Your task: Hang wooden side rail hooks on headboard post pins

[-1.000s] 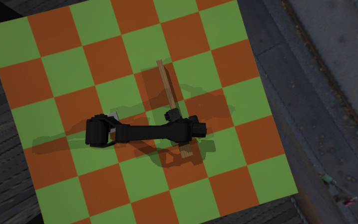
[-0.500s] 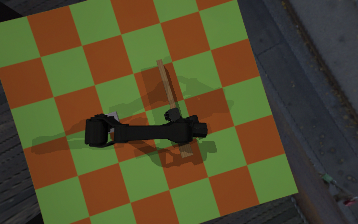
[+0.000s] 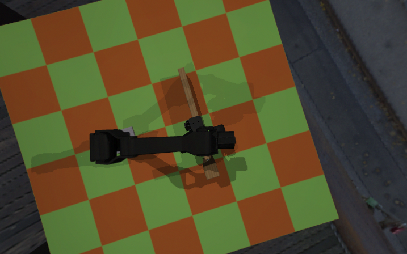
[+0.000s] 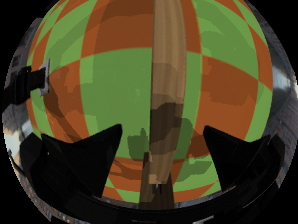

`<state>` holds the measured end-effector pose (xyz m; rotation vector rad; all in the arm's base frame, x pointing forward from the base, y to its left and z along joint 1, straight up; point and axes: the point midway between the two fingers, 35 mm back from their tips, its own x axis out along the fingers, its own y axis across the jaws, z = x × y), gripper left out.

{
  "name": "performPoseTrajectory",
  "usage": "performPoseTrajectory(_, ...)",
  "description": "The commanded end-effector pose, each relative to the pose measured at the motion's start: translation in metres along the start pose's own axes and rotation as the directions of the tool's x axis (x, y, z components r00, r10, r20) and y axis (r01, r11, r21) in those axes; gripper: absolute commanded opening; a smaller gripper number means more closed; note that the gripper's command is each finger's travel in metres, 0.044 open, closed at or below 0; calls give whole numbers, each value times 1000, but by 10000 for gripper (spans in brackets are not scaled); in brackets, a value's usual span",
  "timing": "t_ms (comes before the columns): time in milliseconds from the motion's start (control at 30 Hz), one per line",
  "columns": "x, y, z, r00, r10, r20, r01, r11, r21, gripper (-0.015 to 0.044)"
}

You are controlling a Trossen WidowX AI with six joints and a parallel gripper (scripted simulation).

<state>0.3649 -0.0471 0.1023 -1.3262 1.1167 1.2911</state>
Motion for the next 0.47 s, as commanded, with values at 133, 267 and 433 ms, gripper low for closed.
performPoseTrajectory(133, -1, 0, 4, 1000, -2, 0, 2, 1000, -2, 440)
performPoseTrajectory(267, -1, 0, 4, 1000, -2, 0, 2, 1000, -2, 440)
performPoseTrajectory(433, -1, 0, 4, 1000, -2, 0, 2, 1000, -2, 440)
